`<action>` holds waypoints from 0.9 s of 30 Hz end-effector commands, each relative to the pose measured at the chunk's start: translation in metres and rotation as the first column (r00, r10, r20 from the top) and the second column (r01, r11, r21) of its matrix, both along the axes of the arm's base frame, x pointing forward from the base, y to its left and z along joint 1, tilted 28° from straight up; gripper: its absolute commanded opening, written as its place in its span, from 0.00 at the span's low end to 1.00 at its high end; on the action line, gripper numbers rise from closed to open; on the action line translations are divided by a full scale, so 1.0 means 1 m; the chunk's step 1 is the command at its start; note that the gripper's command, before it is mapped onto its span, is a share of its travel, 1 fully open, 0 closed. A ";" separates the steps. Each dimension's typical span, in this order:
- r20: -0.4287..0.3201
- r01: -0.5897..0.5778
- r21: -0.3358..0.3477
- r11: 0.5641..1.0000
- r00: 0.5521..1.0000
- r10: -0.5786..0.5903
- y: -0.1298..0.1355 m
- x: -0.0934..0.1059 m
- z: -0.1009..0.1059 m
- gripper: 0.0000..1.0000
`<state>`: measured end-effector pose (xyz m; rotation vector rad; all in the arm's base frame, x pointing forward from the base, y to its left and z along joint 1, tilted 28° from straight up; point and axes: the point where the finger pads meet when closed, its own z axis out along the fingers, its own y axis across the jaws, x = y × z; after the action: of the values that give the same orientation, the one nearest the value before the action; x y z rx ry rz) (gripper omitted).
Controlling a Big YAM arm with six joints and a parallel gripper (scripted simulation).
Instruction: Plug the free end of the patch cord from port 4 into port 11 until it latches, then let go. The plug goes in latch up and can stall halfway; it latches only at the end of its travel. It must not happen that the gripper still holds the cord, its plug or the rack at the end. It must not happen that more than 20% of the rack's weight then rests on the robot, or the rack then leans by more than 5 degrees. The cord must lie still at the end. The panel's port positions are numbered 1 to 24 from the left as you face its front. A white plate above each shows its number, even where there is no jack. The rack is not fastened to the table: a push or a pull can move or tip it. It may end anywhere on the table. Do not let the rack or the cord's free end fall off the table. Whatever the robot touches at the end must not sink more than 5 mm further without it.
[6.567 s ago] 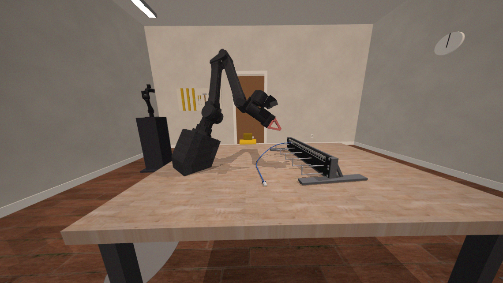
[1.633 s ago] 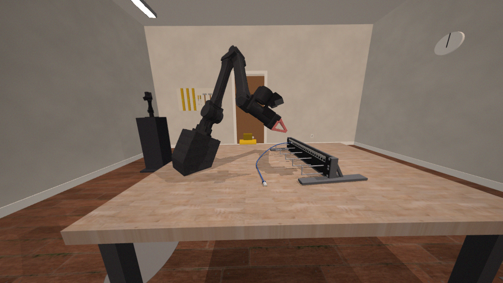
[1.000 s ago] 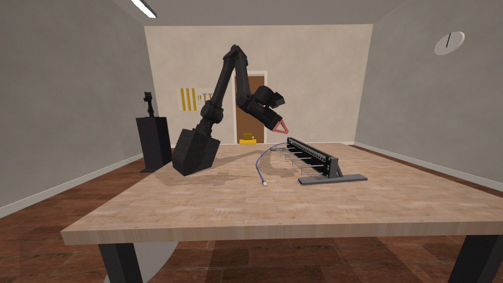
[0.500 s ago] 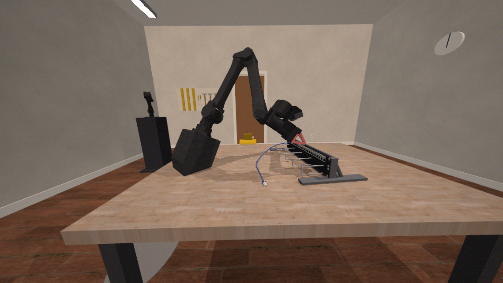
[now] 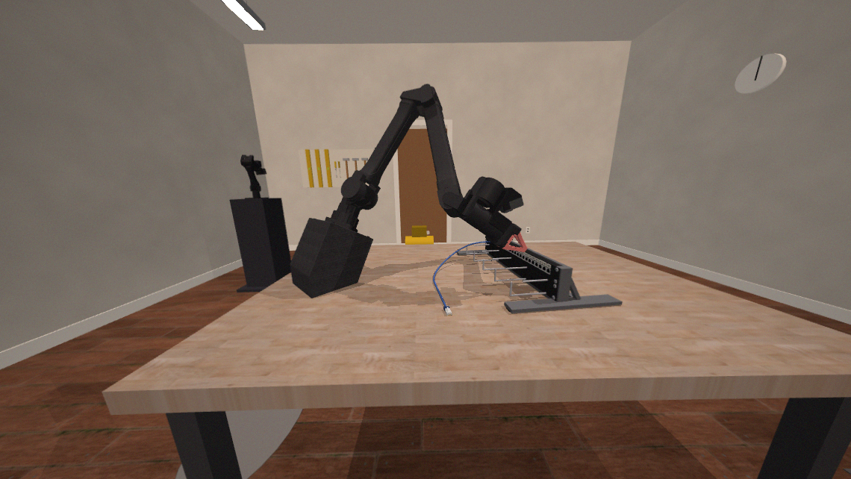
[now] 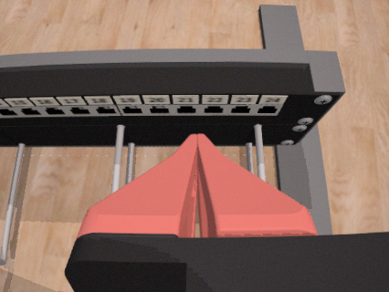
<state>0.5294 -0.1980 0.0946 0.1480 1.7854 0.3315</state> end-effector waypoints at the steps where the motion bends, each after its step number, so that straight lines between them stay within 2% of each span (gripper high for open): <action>1: 0.014 -0.013 0.004 1.000 1.000 0.013 0.008 0.006 0.005 0.00; 15: 0.017 -0.016 0.000 1.000 1.000 0.016 0.012 0.003 0.008 0.00; 27: 0.035 -0.018 -0.010 1.000 0.999 0.018 0.011 0.008 0.016 0.00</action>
<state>0.5279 -0.1930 0.0923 0.1485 1.7908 0.3396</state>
